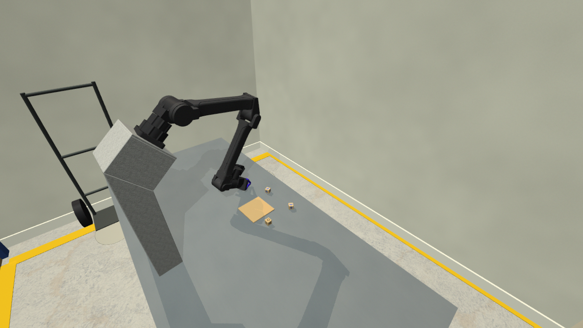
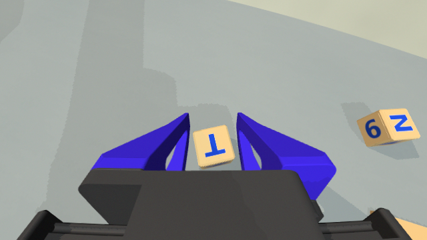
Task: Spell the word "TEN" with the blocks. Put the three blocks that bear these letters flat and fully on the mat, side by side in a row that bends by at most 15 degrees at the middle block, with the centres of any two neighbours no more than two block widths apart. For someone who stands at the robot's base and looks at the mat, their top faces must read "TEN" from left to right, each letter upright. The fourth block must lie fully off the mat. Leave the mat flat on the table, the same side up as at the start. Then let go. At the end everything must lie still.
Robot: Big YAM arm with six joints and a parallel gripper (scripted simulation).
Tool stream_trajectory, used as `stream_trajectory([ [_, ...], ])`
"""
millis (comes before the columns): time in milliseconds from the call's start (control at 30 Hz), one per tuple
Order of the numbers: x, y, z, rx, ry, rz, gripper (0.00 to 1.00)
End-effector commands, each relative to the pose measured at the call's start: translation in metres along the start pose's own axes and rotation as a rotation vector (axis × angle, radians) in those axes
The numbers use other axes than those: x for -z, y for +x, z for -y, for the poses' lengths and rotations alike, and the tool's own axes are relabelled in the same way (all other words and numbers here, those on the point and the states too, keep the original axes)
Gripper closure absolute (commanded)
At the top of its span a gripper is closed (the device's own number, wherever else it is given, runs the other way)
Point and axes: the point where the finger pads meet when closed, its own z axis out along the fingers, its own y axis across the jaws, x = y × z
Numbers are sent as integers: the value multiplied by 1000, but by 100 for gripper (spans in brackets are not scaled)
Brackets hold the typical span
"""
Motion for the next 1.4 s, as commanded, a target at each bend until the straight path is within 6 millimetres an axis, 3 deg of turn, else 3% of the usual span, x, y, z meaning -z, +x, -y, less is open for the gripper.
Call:
stream_trajectory([
  [0,-4,-3,11,-6,13,8,59],
  [667,-4,-4,11,-6,13,8,59],
  [1367,25,-54,-5,2,-11,4,59],
])
